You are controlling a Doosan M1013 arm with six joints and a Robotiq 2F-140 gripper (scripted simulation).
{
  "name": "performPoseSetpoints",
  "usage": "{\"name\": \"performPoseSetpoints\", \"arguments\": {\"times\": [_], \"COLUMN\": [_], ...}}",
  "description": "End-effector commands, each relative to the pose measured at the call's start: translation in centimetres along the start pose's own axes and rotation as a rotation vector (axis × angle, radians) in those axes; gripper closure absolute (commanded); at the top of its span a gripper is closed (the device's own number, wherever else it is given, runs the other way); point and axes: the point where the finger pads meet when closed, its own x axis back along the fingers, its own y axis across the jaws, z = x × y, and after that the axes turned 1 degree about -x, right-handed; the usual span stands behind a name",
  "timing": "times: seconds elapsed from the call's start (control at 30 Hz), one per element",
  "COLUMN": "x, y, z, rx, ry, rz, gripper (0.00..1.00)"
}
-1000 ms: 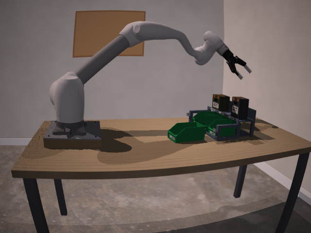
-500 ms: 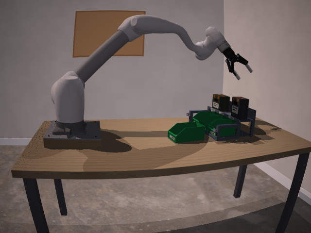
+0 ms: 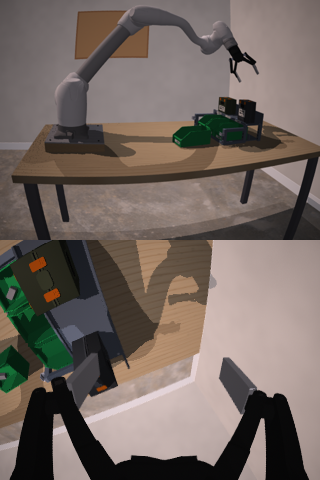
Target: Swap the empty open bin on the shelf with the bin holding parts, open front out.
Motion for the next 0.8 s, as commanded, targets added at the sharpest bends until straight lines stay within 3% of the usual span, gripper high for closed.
{"name": "performPoseSetpoints", "arguments": {"times": [0.0, 0.3, 0.37, 0.77], "x": [0.1, 0.9, 0.9, 3.5], "y": [-1.6, -8.0, -8.0, -19.3], "z": [-1.7, -7.5, -7.5, -14.7], "rx": [-0.076, -0.359, -0.359, -0.804], "ry": [0.016, 0.056, 0.056, 0.071], "rz": [0.033, 0.171, 0.171, 0.401], "gripper": [0.0, 0.0, 0.0, 0.0]}}
